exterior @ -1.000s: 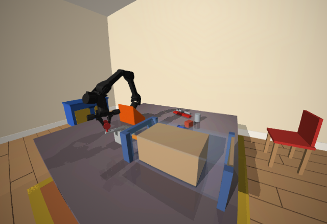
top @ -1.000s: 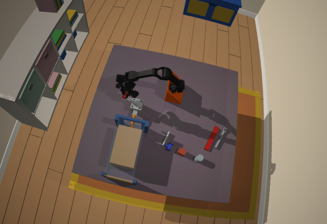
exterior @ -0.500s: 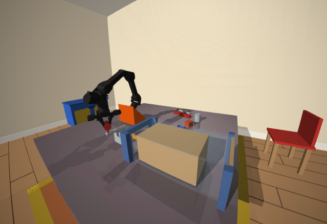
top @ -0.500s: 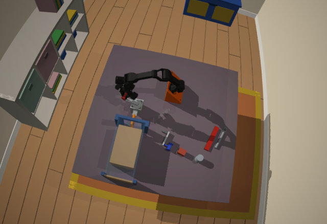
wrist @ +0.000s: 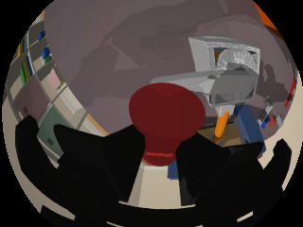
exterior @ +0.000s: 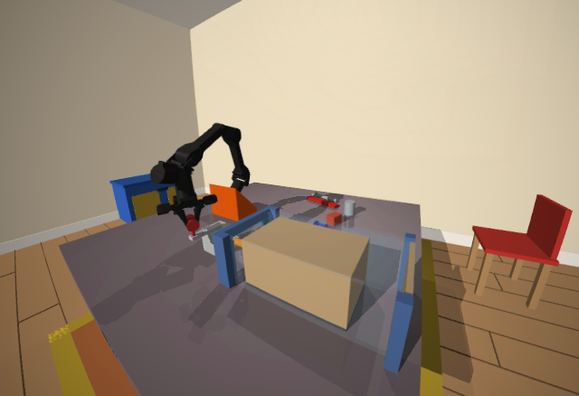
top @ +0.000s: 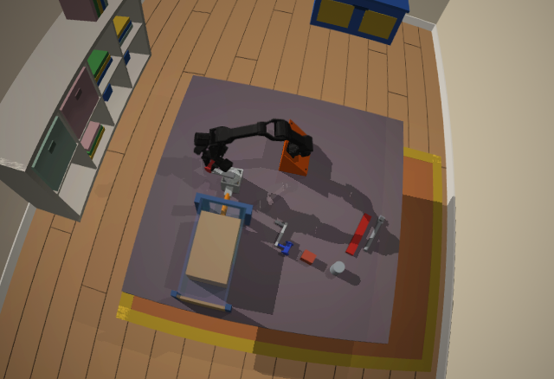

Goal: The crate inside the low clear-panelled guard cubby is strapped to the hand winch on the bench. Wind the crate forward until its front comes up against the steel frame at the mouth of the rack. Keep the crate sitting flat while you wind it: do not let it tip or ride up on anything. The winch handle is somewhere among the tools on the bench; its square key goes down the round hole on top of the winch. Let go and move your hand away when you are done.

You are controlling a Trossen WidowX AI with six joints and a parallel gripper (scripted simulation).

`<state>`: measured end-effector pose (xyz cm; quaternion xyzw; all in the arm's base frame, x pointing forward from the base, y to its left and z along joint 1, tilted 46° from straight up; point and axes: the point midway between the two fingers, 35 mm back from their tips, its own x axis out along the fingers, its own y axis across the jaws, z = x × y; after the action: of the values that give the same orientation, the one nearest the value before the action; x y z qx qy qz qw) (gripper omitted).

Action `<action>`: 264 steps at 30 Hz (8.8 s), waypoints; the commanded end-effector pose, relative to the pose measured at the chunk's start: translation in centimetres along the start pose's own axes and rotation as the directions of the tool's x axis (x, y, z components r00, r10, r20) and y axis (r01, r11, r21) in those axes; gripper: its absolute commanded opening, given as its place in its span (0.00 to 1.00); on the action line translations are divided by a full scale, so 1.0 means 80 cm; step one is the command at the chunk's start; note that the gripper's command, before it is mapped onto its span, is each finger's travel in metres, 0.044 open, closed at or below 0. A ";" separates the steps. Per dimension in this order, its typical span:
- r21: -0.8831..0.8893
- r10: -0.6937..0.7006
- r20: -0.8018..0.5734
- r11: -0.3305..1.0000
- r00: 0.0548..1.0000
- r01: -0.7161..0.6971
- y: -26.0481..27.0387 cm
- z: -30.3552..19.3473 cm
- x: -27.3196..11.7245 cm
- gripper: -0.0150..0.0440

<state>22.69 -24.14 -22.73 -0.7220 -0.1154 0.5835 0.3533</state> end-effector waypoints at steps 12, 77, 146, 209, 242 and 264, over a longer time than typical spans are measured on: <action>-0.043 -0.028 -0.025 0.999 0.999 0.027 -0.033 -0.041 0.017 0.25; -0.043 -0.036 -0.025 0.998 0.999 0.035 -0.132 -0.072 0.032 0.25; -0.038 -0.041 -0.021 0.998 0.999 0.041 -0.228 -0.016 0.008 0.25; -0.034 -0.039 -0.016 0.999 0.999 0.039 -0.237 0.081 -0.034 0.25; -0.033 -0.036 -0.014 0.999 0.999 0.035 -0.206 0.126 -0.053 0.25; -0.032 -0.033 -0.013 0.999 0.999 0.032 -0.175 0.147 -0.062 0.25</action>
<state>15.08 -11.49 -9.98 -0.7368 -0.1478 0.5521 0.3613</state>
